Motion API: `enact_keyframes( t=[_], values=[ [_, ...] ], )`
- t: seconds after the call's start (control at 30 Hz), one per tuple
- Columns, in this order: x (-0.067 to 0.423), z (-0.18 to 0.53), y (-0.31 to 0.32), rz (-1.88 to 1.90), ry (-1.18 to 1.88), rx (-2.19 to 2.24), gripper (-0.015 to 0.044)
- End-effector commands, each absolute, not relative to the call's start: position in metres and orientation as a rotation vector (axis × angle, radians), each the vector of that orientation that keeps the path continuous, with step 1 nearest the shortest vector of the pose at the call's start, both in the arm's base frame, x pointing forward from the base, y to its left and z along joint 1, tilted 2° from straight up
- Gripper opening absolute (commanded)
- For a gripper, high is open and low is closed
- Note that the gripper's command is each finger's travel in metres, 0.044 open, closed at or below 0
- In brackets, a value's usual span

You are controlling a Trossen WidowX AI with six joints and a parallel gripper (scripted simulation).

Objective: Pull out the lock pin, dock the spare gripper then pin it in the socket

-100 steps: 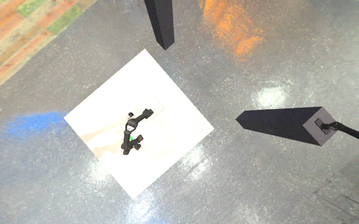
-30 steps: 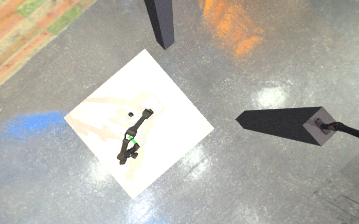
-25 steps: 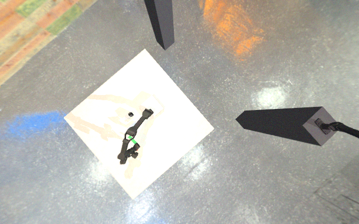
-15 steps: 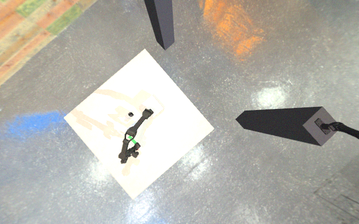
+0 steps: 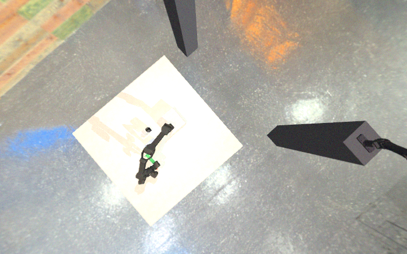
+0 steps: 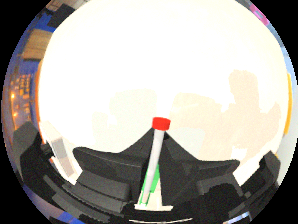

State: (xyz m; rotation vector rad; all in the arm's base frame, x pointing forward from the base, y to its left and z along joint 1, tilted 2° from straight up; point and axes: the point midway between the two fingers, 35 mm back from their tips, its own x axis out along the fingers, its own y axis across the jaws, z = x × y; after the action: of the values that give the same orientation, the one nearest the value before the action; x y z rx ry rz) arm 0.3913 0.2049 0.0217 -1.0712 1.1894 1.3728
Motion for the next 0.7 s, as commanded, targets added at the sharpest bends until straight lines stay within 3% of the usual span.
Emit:
enact_keyframes(
  t=[0.0,0.23,0.5,0.67],
  values=[
    [0.3908,0.0171,0.2042,1.375,1.189,-1.073,0.0],
    [0.3909,0.0162,0.2042,1.375,1.189,-1.073,0.0],
    [0.3909,0.0165,0.2045,1.374,1.19,-1.071,0.02],
    [0.3907,0.0191,0.2045,1.374,1.191,-1.071,0.02]
  ],
)
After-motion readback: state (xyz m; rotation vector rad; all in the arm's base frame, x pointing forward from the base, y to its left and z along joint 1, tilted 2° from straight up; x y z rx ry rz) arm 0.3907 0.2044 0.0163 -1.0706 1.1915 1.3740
